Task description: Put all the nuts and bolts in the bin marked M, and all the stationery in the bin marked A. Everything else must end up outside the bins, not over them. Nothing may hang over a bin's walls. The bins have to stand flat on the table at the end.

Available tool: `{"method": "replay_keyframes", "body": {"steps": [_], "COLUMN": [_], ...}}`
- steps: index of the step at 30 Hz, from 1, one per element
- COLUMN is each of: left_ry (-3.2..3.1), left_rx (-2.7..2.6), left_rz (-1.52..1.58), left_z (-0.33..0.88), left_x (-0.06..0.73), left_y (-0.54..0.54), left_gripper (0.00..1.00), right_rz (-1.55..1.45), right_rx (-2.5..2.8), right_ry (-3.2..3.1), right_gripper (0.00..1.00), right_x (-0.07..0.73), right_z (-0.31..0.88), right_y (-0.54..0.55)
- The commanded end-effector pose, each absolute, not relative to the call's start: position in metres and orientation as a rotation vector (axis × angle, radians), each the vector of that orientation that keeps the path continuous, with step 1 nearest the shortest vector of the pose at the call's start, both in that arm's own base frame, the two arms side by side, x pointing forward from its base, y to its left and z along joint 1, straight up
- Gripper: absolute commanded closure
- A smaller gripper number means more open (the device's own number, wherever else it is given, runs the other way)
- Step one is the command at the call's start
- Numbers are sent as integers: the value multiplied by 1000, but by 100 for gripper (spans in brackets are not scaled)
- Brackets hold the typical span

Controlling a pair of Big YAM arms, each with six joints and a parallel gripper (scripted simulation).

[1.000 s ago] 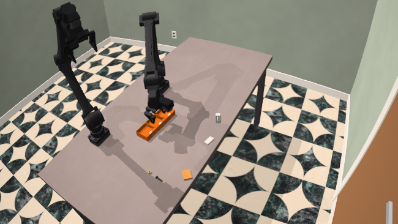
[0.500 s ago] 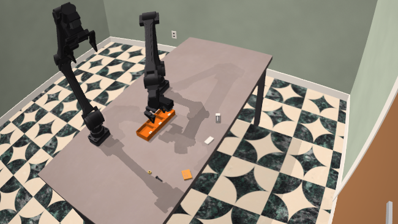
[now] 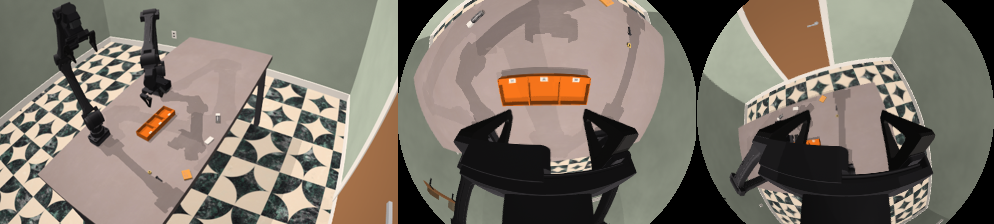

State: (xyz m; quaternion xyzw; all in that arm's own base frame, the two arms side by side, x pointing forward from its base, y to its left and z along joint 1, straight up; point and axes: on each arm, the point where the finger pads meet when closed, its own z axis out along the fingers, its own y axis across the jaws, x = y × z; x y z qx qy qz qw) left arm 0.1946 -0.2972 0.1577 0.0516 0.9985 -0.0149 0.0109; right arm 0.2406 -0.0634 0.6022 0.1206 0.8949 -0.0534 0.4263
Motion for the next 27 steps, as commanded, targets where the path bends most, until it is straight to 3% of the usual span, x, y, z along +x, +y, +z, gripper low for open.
{"method": "replay_keyframes", "body": {"steps": [1,12,13,27], "left_ry": [3100,3116,3091,3003], "left_rx": [177,164,275,771], "left_rz": [-75,-44,-76,-67], "left_z": [198,200,203,161], "left_x": [198,196,203,236], "left_y": [-308,-300,-321,-408], "left_gripper": [0,0,70,70], "right_rz": [-140,-140,-140,-140], "right_rx": [295,295,295,295], "right_ry": [2239,2239,2239,2239], "right_gripper": [0,0,0,0], "right_x": [235,235,235,235], "right_z": [603,603,603,603], "right_y": [-63,-63,-63,-63]}}
